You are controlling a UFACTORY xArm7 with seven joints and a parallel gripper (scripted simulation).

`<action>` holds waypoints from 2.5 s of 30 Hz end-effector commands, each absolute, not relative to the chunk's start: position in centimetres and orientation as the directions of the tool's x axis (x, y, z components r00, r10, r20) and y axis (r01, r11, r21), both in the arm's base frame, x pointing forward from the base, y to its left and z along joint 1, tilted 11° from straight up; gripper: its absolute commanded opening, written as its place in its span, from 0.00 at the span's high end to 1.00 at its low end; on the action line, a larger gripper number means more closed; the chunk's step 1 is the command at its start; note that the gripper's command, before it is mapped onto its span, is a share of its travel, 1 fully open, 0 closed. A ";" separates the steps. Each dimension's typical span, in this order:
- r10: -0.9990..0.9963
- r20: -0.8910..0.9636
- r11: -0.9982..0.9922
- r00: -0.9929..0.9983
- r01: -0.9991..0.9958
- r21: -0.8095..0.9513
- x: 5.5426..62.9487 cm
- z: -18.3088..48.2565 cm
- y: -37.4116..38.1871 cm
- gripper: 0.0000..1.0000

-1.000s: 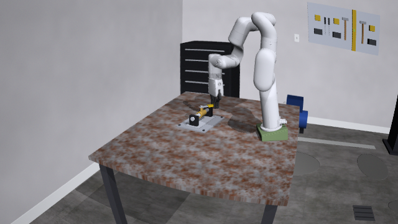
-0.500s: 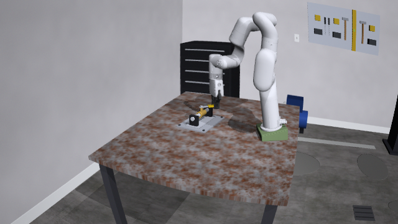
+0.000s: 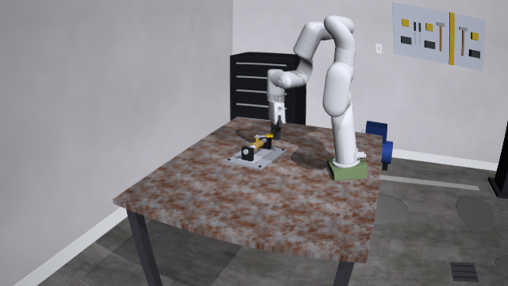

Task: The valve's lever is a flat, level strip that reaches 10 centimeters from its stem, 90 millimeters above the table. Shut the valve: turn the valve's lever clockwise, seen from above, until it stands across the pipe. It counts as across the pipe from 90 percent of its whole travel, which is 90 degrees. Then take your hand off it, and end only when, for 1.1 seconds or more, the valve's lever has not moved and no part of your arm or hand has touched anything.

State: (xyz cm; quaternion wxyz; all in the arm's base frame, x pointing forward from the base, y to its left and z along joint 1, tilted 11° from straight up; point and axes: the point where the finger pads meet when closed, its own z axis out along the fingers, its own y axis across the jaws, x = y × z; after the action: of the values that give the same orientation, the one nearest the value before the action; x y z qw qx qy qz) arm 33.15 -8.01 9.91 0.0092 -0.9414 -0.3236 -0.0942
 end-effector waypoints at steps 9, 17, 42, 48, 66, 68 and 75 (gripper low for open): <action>0.548 0.187 -0.833 0.815 0.553 0.029 32.8 10.0 -7.5 1.00; 0.508 0.188 -0.858 0.840 0.514 0.021 32.6 10.0 -7.2 1.00; 0.376 0.189 -0.923 0.907 0.384 -0.007 32.1 10.0 -6.1 1.00; 0.358 0.189 -0.930 0.914 0.366 -0.011 32.0 10.0 -5.9 1.00; 0.263 0.187 -0.962 0.946 0.273 -0.030 31.7 10.0 -5.1 1.00; 0.250 0.187 -0.965 0.950 0.260 -0.033 31.7 10.0 -5.0 1.00; 0.208 0.185 -0.975 0.960 0.219 -0.041 31.6 10.0 -4.7 1.00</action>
State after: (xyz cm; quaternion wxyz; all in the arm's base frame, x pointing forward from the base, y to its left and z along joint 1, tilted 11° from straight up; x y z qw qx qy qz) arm 31.58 -4.85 9.88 0.0293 -0.9889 -0.1151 -0.0897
